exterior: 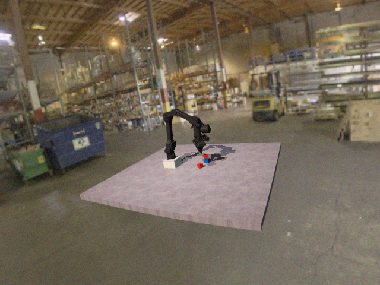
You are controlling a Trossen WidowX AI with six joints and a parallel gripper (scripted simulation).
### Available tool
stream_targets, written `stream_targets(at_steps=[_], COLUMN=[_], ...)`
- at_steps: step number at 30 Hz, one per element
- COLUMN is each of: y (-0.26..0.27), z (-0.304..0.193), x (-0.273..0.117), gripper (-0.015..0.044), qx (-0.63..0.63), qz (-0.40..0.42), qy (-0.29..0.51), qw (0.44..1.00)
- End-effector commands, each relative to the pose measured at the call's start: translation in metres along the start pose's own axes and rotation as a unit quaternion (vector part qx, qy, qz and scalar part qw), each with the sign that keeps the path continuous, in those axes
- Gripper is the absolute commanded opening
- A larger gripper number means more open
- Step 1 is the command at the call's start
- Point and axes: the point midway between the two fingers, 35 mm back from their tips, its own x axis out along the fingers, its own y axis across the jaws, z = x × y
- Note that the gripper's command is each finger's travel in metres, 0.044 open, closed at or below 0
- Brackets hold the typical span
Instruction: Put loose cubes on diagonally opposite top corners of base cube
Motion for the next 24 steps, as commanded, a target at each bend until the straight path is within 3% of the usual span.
stream_targets(at_steps=[1, 7, 14, 21, 24], y=[-0.007, -0.017, -0.018, -0.018, -0.018], z=[-0.008, -0.021, -0.022, -0.022, -0.023], x=[-0.004, -0.009, -0.009, 0.047, 0.052], gripper=[0.0265, 0.0265, 0.0265, 0.0265, 0.0265], qx=[-0.082, -0.213, -0.228, -0.228, -0.228], qz=[-0.002, -0.001, -0.001, -0.001, -0.001], qy=[0.003, 0.003, 0.003, 0.003, 0.003], qw=[0.997, 0.977, 0.974, 0.974, 0.974])
